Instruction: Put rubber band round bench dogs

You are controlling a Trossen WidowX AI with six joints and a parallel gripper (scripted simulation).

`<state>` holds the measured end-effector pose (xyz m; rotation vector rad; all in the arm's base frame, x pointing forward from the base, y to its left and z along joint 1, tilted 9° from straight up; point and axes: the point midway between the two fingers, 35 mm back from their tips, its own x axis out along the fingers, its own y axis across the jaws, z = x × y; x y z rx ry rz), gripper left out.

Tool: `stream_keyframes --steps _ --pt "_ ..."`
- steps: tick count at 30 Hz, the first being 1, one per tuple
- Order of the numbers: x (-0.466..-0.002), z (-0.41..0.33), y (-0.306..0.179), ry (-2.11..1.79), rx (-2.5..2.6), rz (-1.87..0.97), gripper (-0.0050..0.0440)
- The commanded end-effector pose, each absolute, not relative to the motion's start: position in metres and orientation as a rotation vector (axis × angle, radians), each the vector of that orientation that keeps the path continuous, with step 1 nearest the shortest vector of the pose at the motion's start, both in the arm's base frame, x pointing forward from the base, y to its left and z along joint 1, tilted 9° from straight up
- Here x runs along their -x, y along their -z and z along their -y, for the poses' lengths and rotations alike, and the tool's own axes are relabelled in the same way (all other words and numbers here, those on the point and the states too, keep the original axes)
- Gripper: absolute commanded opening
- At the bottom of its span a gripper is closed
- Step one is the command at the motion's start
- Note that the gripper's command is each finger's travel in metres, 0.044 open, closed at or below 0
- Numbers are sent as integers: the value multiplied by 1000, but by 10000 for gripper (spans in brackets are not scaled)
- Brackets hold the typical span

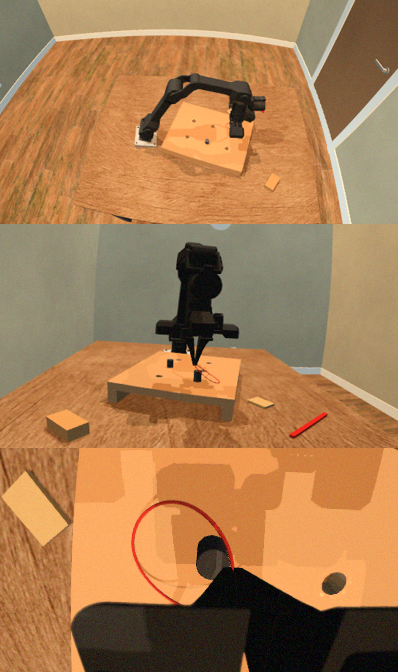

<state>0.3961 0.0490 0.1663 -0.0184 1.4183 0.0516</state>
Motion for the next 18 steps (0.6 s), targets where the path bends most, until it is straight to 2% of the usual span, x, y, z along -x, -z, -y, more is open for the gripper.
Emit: stream_keyframes --steps 1,18 --pt "-395 -46 -174 -60 20 -1395 -50" --pt "-396 -25 -177 -60 20 -1388 -50"
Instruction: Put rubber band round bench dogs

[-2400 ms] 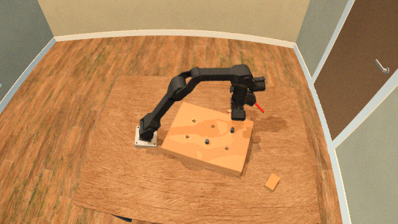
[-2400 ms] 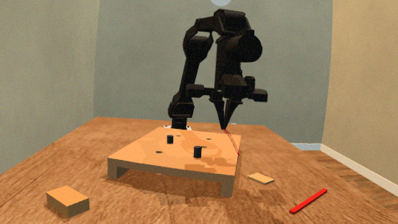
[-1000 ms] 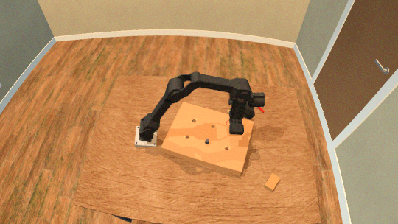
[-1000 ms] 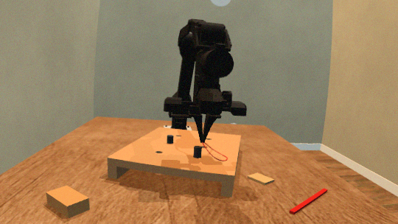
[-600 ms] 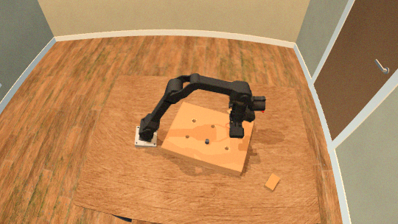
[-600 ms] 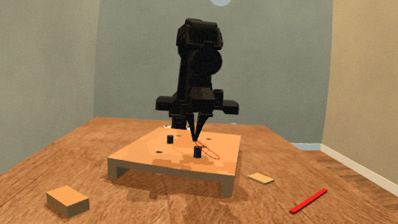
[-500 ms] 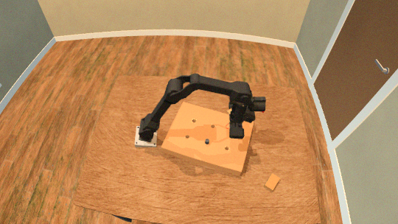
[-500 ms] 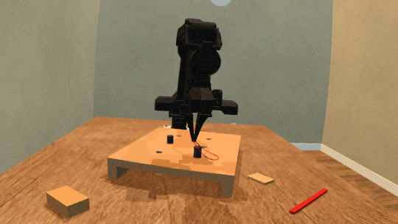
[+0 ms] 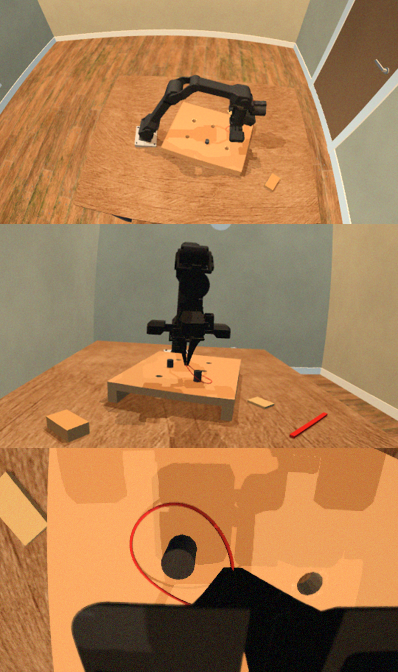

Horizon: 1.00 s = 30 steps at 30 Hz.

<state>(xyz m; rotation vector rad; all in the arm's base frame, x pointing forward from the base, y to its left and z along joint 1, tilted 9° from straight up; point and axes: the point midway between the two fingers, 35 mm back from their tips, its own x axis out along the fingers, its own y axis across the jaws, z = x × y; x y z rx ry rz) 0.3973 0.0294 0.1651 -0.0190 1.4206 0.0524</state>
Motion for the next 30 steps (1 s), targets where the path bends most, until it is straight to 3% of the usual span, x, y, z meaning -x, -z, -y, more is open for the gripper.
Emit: stream_keyframes --steps 1,30 --pt "-396 -24 -176 -60 20 -1389 -50" --pt "-401 -26 -140 -58 23 -1415 -50"
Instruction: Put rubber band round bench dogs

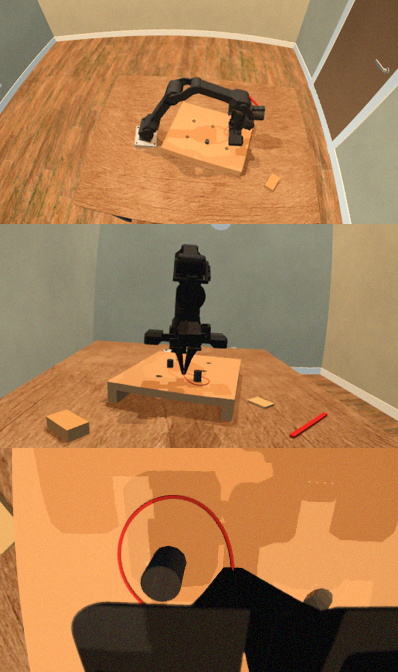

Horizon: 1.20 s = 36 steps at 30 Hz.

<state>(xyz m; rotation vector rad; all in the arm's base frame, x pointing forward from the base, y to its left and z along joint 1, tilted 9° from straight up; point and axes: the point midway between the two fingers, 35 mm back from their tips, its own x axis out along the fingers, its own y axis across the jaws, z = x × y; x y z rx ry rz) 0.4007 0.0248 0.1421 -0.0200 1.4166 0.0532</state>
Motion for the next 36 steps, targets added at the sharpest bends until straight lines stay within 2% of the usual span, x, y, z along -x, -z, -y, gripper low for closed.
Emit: stream_keyframes --steps 1,12,36 --pt "-401 -26 -140 -58 22 -1415 -50" --pt "-399 -25 -154 -37 -1 -1385 -50" --pt "-381 -30 -149 341 -455 -1359 -50"
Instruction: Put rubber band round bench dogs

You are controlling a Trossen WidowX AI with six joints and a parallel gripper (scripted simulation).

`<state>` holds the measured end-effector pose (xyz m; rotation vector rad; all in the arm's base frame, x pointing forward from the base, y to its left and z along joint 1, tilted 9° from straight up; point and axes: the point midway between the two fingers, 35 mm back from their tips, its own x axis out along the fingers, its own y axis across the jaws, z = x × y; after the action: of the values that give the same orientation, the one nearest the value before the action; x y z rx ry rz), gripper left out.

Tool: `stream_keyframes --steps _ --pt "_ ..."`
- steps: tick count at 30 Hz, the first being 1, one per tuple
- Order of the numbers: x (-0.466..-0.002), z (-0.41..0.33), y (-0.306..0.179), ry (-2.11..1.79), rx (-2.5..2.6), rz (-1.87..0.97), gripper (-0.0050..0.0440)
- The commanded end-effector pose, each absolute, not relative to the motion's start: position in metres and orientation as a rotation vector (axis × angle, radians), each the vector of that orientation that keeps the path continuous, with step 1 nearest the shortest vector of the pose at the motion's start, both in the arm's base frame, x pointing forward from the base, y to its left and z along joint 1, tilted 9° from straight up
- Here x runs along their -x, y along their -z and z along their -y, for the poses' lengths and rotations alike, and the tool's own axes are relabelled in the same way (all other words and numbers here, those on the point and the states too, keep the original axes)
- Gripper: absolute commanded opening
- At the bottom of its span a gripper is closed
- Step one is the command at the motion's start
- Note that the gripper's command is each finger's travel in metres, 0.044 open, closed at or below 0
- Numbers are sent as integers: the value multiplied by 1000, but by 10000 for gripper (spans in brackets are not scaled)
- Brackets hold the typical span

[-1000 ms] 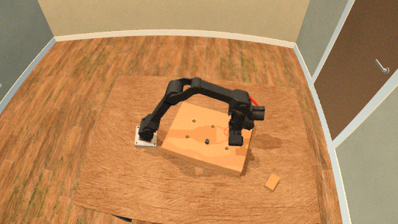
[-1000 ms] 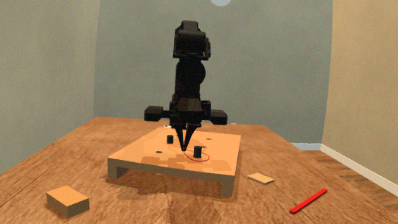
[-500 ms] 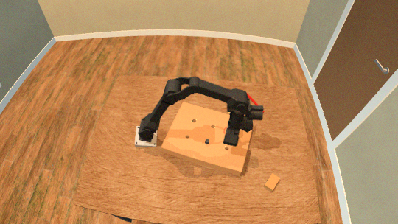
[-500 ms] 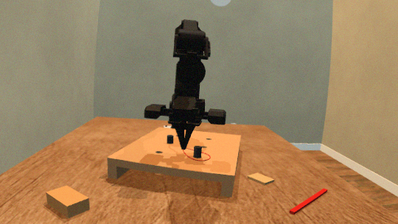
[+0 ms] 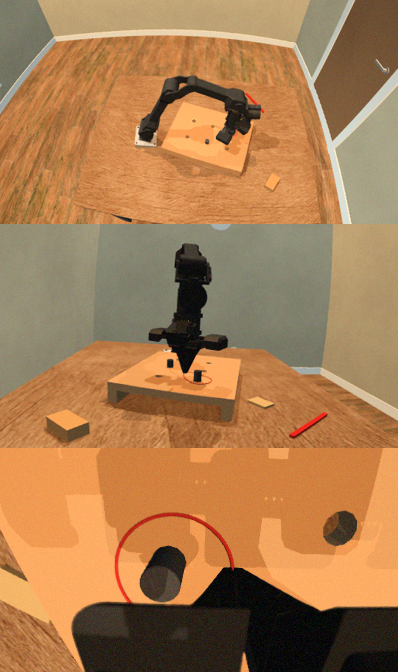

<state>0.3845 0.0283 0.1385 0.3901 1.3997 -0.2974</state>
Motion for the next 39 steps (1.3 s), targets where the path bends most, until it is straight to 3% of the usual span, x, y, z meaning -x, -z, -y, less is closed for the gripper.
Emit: stream_keyframes --steps 1,39 --pt "-380 -31 -149 364 -483 -1355 -50" --pt "-348 -24 -139 672 -848 -1278 -50"
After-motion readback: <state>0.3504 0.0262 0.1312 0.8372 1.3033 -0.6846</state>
